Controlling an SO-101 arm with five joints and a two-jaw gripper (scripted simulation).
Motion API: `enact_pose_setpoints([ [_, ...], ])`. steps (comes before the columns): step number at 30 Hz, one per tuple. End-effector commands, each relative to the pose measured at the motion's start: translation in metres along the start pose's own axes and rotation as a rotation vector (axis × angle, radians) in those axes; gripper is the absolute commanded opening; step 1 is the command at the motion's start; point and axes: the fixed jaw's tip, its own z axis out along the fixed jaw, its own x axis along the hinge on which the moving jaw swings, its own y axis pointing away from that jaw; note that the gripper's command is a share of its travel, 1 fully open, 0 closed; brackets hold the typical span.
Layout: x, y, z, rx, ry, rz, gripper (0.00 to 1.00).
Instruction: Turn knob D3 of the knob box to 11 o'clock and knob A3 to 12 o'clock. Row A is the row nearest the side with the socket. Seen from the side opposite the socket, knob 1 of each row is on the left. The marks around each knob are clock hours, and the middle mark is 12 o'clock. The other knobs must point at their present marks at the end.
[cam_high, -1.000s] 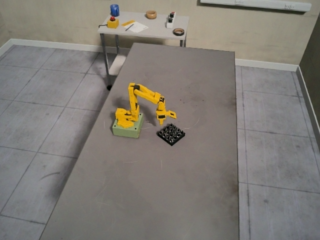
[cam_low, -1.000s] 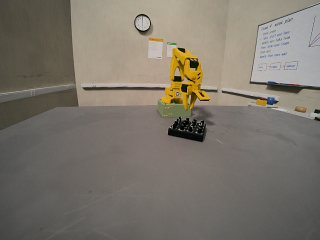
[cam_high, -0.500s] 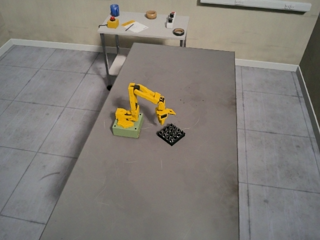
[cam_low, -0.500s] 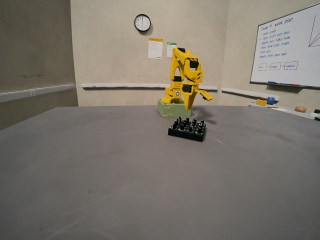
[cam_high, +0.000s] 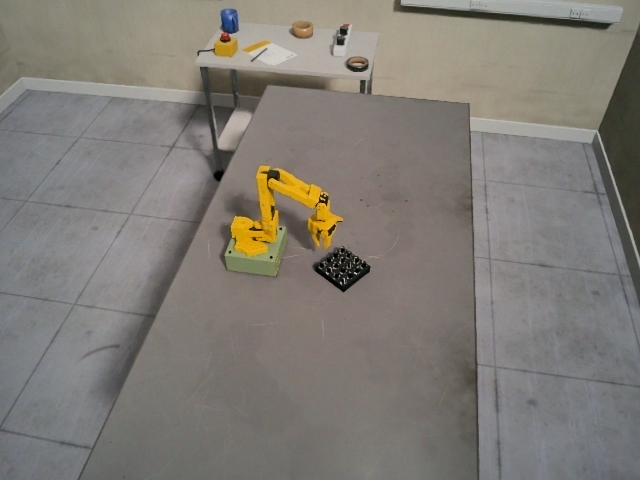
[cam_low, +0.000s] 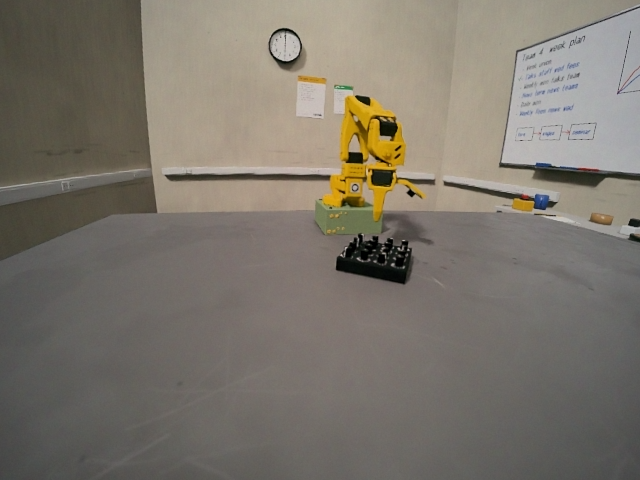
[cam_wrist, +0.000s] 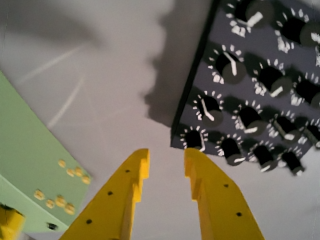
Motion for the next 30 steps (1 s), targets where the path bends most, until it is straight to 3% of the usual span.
enact_pose_setpoints([
  [1,0.0010,0.0012,-0.0001,0.007,-0.004,-0.174,0.09],
  [30,0.0073,-0.0039,-0.0001,0.008,0.000,-1.163,0.09],
])
